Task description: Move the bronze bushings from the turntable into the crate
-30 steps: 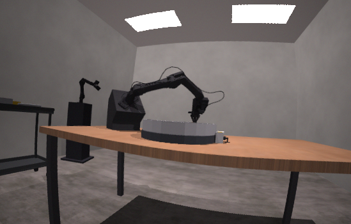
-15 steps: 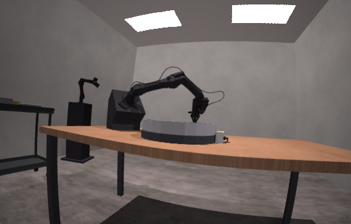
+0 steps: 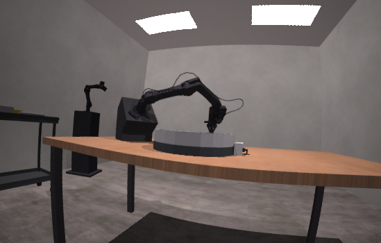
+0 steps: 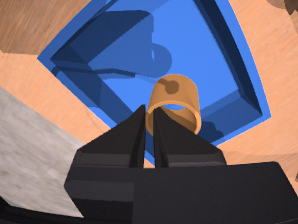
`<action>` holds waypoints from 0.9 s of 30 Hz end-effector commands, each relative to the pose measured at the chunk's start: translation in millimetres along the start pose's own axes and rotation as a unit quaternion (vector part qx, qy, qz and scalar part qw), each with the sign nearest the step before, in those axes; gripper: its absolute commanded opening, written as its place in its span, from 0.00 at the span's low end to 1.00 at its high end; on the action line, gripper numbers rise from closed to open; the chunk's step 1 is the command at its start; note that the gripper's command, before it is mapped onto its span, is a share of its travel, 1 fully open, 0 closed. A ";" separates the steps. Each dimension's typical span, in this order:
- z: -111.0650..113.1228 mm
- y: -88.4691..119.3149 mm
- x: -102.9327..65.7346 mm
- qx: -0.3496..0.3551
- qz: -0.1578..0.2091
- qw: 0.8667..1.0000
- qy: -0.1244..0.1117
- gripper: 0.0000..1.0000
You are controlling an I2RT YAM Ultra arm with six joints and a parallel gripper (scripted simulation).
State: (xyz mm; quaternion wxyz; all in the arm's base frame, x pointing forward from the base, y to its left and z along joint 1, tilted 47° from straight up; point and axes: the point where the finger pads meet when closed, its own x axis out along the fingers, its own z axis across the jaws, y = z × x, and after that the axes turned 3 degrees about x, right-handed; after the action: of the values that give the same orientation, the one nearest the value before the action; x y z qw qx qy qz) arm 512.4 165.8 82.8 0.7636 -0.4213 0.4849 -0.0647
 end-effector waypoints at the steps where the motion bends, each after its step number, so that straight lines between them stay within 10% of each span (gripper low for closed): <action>1: 13.2 -3.7 -26.0 0.002 0.000 1.000 -0.026 0.00; 21: 17.9 -4.8 -13.4 0.008 -0.001 0.999 -0.035 0.00; 27: 4.0 16.0 15.6 -0.017 0.007 1.000 -0.010 0.00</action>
State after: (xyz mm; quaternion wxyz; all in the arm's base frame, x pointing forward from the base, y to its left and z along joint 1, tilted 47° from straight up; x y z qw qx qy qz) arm 521.5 154.7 71.8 0.7626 -0.4215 0.4863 -0.0653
